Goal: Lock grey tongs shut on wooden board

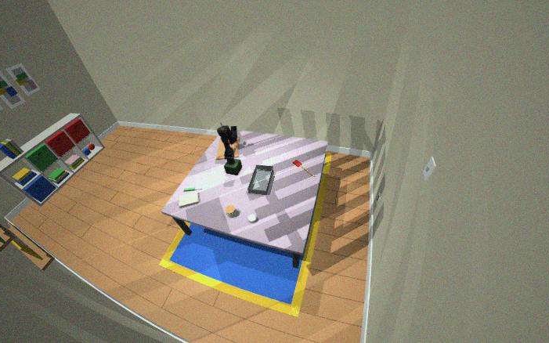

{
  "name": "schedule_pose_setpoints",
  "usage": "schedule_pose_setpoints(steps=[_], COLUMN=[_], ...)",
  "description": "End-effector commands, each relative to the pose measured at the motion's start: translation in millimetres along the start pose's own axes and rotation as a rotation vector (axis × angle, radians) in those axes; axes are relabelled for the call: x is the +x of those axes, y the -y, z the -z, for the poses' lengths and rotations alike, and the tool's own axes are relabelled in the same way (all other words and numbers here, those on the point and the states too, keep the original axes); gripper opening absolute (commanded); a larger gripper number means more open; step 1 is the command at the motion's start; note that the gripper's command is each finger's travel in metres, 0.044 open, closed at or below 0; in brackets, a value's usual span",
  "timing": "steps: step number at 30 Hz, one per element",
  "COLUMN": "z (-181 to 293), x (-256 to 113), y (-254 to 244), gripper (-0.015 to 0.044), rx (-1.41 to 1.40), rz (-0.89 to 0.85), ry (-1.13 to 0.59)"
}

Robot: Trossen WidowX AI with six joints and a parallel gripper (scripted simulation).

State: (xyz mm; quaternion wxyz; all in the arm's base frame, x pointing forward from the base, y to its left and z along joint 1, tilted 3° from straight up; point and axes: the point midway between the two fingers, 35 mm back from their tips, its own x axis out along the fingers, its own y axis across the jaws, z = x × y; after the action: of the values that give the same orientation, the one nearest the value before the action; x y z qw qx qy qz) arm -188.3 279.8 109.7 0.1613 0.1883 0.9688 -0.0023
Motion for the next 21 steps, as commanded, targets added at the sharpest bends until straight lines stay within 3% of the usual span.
schedule_pose_setpoints(steps=[1, 9, 21], z=[4, 3, 1], x=[-1, 3, 29], y=[1, -2, -19], gripper=[-0.015, -0.015, -0.015], rx=[-0.004, 0.009, 0.083], rz=[0.003, 0.0, -0.021], ry=[-0.012, 0.013, 0.206])
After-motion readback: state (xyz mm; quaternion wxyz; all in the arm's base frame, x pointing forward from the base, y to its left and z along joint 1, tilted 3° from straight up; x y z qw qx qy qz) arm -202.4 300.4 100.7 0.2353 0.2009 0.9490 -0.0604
